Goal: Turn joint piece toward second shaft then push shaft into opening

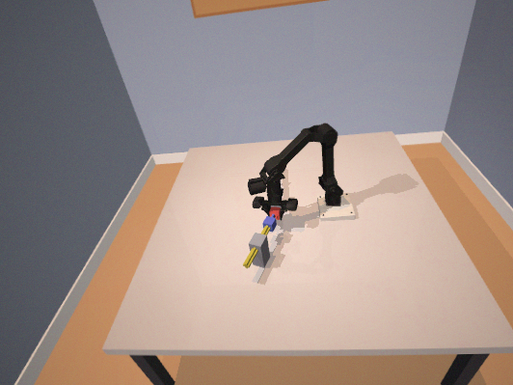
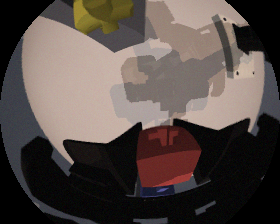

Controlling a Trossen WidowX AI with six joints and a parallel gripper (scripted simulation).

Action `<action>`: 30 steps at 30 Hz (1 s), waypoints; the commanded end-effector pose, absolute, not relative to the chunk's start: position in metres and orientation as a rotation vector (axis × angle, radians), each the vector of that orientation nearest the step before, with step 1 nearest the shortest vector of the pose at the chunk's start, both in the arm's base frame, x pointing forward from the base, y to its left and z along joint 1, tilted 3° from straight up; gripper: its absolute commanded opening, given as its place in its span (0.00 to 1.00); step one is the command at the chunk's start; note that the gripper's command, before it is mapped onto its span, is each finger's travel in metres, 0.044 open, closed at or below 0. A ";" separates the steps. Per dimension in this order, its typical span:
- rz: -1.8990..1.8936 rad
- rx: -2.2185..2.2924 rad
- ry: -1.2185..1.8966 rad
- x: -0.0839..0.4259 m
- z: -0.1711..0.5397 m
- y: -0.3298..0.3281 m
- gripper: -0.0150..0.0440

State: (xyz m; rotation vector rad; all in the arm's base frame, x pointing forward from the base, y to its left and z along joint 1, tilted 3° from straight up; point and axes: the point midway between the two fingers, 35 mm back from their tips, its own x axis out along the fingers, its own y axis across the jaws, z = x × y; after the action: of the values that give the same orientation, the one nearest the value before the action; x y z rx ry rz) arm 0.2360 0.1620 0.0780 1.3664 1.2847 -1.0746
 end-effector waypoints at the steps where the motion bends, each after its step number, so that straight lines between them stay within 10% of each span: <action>1: -1.081 1.366 1.278 0.236 0.077 0.161 0.56; 13: -1.075 1.366 1.285 0.236 0.078 0.162 0.50; 19: -1.075 1.366 1.285 0.236 0.078 0.162 0.25; 30: -1.074 1.270 1.255 0.238 0.082 0.161 0.25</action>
State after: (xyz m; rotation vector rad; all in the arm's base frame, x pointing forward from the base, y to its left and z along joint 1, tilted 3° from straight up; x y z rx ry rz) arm 0.2369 0.1619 0.0799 1.3313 1.2715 -1.0777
